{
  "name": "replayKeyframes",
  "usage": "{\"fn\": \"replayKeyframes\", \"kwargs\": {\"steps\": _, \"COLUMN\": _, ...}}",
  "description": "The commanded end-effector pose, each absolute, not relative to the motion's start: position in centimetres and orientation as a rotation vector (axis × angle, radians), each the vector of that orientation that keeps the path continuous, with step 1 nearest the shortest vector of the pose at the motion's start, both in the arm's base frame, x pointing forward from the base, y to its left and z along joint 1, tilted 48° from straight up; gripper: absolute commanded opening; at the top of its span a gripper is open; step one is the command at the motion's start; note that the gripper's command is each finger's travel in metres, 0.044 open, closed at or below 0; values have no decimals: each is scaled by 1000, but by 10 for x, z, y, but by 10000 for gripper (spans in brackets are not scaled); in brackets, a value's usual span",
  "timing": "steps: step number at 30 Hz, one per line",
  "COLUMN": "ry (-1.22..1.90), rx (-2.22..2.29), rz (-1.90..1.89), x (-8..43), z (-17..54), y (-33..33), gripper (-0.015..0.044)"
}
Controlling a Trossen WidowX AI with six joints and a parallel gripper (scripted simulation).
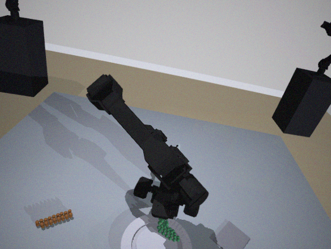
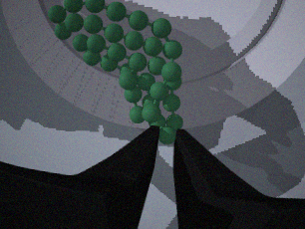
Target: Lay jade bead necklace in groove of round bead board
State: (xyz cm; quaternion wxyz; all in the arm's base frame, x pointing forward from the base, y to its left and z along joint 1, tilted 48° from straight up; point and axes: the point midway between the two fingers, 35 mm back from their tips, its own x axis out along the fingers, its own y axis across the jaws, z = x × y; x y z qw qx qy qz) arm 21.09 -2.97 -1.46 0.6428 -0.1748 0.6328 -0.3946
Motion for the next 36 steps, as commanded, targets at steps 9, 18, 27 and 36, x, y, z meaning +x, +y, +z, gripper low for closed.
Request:
{"fn": "replayKeyframes", "kwargs": {"steps": 9, "ry": 1431, "rx": -396, "rz": -899, "x": 240, "z": 4, "y": -48, "gripper": 0}}
{"fn": "replayKeyframes", "kwargs": {"steps": 18, "ry": 1430, "rx": -397, "rz": -899, "x": 241, "z": 5, "y": -50, "gripper": 0}}
{"fn": "replayKeyframes", "kwargs": {"steps": 27, "ry": 1430, "rx": -397, "rz": -899, "x": 240, "z": -3, "y": -59, "gripper": 0}}
{"fn": "replayKeyframes", "kwargs": {"steps": 36, "ry": 1412, "rx": -394, "rz": -896, "x": 244, "z": -2, "y": -58, "gripper": 52}}
